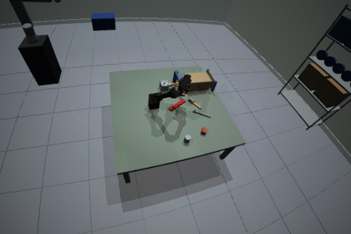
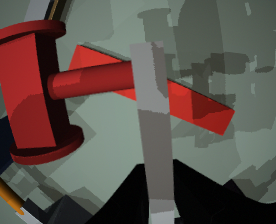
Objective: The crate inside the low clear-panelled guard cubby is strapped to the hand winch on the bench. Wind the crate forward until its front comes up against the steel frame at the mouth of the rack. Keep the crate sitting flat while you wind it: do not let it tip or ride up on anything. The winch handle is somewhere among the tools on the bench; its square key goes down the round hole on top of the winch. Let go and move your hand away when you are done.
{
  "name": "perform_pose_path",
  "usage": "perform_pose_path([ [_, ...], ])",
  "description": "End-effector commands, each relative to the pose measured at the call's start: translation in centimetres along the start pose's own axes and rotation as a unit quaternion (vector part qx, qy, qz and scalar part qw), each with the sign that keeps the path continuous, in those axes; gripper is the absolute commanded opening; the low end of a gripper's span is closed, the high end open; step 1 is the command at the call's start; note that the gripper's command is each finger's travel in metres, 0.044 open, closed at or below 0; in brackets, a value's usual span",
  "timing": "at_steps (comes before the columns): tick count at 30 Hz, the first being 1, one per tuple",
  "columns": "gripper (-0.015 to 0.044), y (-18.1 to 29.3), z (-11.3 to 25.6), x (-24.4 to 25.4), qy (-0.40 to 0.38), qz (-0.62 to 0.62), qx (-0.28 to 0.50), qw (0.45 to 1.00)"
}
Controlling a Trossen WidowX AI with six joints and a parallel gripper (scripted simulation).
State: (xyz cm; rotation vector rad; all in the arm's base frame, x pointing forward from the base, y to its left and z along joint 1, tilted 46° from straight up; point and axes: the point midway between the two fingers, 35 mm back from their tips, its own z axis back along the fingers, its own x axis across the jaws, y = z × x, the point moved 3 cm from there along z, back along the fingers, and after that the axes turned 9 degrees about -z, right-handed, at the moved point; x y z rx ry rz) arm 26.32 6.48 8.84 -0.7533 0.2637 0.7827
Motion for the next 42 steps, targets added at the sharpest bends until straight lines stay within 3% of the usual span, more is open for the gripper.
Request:
perform_pose_path([
  [1, 0.0000, 2.5, -0.2, 0.3, 0.006, 0.097, -0.002, 0.995],
  [4, 0.0000, 3.9, -0.4, 0.4, 0.011, 0.158, -0.004, 0.987],
  [14, 0.0000, 3.8, -0.3, 0.3, -0.007, 0.153, 0.001, 0.988],
  [42, 0.0000, 3.1, -0.6, -0.9, -0.223, 0.148, 0.073, 0.961],
])
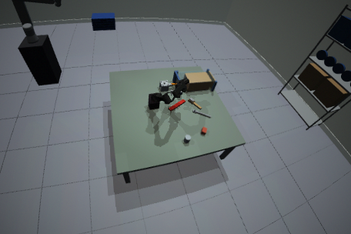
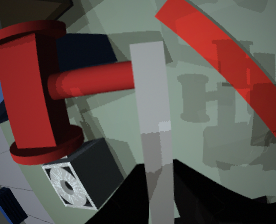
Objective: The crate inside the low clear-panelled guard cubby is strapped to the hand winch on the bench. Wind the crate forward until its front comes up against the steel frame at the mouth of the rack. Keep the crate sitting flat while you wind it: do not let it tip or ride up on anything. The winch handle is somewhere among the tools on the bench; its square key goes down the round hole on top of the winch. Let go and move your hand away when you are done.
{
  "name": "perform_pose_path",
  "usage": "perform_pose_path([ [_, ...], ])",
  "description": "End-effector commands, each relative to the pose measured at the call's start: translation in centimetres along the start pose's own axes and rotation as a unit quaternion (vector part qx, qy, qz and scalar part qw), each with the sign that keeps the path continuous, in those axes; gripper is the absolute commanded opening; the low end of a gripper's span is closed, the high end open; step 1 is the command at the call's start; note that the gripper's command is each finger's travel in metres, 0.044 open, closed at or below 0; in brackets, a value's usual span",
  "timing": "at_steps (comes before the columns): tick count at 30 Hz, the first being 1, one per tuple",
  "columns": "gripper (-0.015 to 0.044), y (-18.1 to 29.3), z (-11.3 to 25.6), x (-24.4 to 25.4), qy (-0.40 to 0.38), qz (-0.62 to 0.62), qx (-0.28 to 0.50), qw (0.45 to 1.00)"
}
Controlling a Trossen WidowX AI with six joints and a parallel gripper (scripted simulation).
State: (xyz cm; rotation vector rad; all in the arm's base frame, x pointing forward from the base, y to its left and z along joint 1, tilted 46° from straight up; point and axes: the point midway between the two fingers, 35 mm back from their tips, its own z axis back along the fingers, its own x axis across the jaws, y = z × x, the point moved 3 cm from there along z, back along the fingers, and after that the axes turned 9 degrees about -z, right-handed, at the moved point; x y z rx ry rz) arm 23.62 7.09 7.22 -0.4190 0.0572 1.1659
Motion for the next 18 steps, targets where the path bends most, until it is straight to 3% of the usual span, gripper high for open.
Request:
perform_pose_path([
  [1, 0.0000, 0.06, -0.02, -0.14, -0.033, 0.003, 0.007, 0.999],
  [18, 0.0000, -0.10, -0.18, -0.96, -0.163, 0.002, 0.030, 0.986],
])
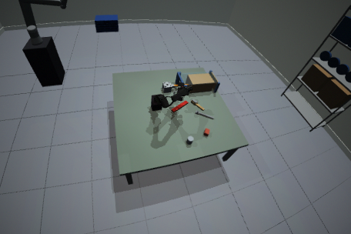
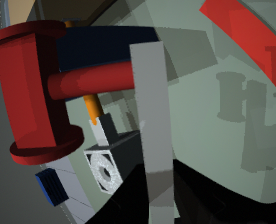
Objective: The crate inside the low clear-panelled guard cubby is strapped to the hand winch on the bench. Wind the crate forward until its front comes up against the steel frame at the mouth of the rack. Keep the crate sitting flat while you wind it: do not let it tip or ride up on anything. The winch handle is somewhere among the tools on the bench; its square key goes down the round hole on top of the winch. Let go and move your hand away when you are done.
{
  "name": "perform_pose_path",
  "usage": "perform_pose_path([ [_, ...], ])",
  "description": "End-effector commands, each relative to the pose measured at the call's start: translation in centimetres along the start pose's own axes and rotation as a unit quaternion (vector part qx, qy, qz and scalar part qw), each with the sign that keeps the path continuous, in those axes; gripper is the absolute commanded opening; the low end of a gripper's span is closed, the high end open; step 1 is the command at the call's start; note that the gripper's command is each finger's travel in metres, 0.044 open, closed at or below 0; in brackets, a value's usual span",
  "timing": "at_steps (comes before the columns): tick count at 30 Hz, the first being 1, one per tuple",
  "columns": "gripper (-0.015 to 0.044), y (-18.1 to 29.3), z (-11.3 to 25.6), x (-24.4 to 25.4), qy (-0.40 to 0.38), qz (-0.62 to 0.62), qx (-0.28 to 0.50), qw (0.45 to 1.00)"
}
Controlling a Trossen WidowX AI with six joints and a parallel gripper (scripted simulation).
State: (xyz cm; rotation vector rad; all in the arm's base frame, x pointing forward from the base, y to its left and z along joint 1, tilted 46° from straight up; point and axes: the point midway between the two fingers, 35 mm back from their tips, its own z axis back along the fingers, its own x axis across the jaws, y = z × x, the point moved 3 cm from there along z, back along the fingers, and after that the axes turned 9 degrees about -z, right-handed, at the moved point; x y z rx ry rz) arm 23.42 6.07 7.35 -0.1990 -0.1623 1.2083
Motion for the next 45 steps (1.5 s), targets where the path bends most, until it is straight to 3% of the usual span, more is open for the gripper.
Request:
perform_pose_path([
  [1, 0.0000, 0.1, 0.0, 0.0, -0.028, 0.004, 0.005, 1.000],
  [22, 0.0000, -0.1, -0.2, -1.1, -0.199, 0.003, 0.036, 0.979],
  [45, 0.0000, -0.2, -0.9, -2.1, -0.379, 0.002, 0.069, 0.923],
])
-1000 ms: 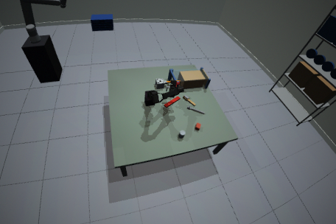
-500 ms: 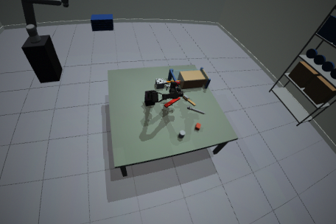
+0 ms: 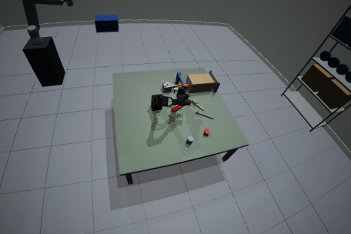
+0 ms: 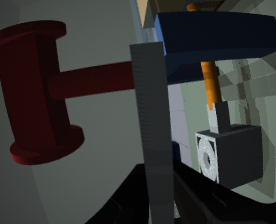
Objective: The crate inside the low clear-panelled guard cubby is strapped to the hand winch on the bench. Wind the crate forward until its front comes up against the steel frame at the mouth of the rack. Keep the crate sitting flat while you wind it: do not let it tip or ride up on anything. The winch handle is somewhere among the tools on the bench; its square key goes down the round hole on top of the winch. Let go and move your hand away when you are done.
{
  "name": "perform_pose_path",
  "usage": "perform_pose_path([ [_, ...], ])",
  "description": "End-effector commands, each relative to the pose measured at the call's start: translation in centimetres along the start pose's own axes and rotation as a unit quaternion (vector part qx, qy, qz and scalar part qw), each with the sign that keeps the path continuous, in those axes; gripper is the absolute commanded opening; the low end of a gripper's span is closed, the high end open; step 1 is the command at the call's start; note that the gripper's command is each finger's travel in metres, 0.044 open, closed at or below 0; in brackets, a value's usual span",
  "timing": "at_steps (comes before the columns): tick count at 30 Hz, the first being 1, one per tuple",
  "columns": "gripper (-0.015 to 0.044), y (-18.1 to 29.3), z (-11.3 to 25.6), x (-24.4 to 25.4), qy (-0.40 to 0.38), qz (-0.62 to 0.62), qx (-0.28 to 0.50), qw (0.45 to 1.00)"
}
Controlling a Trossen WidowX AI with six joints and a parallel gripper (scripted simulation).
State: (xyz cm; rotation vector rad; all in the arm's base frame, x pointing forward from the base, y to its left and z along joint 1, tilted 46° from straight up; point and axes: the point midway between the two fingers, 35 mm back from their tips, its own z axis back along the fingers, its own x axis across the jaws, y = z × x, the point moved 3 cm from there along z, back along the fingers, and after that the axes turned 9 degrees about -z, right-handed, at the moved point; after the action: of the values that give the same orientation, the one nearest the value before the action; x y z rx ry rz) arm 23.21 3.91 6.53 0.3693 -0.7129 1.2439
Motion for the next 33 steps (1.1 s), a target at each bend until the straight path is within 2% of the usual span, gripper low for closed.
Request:
perform_pose_path([
  [1, 0.0000, 0.1, 0.0, 0.0, -0.024, 0.002, 0.005, 1.000],
  [12, 0.0000, 0.0, -0.3, -0.2, -0.017, -0.001, 0.004, 1.000],
  [33, 0.0000, 0.5, -9.6, -1.2, 0.001, 0.004, 0.012, 1.000],
])
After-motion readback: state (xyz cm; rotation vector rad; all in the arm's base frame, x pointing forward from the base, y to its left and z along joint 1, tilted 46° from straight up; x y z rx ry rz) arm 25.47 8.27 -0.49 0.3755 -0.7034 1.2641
